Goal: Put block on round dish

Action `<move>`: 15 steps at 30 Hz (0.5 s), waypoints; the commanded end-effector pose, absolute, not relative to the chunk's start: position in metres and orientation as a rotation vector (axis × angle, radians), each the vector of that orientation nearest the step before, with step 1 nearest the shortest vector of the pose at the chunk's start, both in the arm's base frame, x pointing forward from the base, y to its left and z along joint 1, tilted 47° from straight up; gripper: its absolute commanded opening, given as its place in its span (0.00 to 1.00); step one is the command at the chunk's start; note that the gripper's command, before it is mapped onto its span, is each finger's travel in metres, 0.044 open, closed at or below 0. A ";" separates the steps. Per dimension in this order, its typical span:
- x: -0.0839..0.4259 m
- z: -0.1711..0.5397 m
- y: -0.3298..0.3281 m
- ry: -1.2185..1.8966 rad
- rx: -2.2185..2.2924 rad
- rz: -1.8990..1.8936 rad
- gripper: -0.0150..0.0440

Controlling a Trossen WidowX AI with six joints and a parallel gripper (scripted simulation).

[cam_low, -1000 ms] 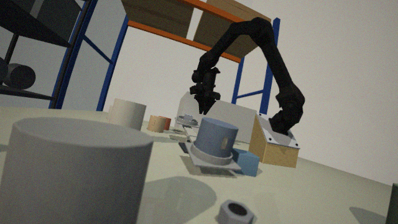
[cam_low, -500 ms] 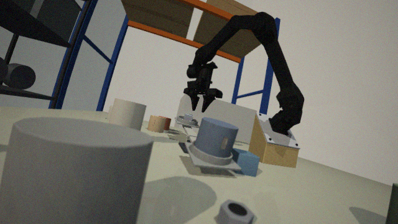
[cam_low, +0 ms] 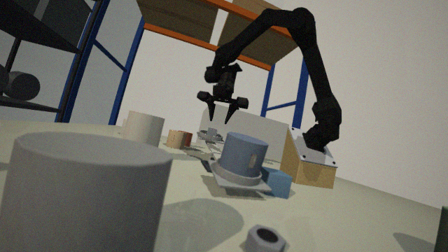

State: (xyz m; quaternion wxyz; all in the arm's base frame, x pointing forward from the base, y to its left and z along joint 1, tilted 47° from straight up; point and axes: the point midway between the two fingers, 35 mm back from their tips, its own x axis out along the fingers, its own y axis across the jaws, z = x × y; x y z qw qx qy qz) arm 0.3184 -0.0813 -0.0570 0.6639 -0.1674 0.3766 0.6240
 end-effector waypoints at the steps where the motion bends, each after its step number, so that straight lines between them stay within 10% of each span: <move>1: 0.324 -0.048 -0.074 0.755 -0.470 1.466 0.69; 15: 0.332 -0.034 -0.061 0.561 -0.644 1.567 0.69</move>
